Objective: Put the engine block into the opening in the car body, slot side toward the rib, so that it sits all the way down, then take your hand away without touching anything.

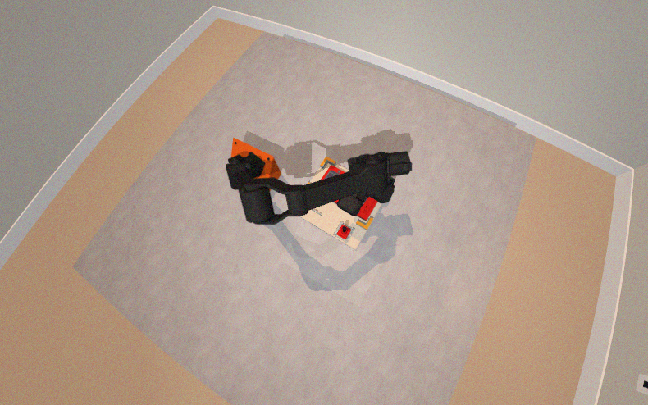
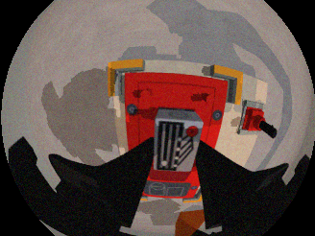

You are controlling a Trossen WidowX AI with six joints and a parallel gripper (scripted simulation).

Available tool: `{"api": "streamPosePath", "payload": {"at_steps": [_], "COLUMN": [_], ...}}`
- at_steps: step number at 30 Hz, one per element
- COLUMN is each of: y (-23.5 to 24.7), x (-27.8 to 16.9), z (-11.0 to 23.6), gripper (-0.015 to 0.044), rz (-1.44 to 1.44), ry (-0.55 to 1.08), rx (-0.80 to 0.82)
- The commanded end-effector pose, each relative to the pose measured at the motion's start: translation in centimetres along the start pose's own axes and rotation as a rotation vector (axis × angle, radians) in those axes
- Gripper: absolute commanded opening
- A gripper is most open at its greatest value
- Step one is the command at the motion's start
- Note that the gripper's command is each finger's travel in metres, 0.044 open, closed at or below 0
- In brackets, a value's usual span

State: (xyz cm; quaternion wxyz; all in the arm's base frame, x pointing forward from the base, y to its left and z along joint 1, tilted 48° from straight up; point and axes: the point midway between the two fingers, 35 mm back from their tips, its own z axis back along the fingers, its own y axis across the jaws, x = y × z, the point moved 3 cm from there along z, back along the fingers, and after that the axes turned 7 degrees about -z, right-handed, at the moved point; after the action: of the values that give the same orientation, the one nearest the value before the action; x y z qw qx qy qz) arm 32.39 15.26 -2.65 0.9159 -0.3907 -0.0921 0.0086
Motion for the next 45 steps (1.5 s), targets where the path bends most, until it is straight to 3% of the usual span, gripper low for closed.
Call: {"api": "streamPosePath", "payload": {"at_steps": [1,45], "y": [0.04,0.04], "x": [-0.07,-0.20], "z": [-0.06,-0.96], "gripper": [0.0160,0.0160], "rz": [-0.001,0.010], "ry": [0.004,0.004], "rx": [0.003,0.003]}}
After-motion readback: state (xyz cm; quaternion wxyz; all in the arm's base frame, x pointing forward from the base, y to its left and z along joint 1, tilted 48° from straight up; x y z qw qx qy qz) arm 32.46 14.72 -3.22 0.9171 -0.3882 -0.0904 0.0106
